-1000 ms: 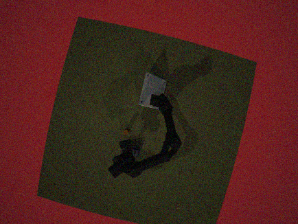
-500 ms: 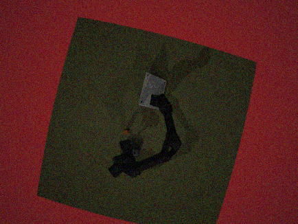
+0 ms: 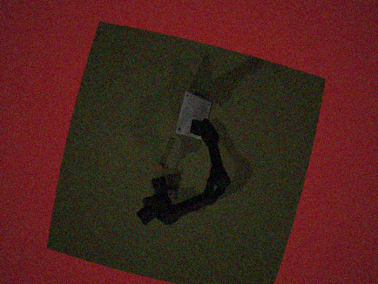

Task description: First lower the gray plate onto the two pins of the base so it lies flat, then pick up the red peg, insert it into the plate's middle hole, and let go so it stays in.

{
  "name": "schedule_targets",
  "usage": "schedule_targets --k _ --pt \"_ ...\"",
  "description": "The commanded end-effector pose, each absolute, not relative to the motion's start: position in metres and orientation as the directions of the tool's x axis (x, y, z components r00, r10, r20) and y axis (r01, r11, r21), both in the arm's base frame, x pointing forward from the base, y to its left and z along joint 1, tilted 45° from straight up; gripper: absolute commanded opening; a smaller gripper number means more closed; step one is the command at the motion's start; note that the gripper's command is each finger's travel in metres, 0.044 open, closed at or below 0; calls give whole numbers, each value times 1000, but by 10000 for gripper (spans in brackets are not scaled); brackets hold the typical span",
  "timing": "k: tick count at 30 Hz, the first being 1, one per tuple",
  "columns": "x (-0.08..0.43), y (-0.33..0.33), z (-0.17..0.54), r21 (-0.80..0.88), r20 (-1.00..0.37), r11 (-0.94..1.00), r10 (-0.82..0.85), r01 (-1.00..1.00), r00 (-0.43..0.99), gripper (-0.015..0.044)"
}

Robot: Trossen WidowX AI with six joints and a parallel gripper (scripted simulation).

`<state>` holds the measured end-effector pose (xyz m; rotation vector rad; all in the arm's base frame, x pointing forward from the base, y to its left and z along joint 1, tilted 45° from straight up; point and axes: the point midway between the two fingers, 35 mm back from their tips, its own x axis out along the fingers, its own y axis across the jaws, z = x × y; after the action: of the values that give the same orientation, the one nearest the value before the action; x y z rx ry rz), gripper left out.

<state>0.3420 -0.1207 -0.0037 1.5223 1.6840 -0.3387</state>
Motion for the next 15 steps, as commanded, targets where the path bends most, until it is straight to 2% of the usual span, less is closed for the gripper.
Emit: schedule_targets --k 1,15 --pt "342 -123 -1 322 -714 237 697 917 71 150" --pt "339 -128 6 322 -714 237 697 917 71 150"
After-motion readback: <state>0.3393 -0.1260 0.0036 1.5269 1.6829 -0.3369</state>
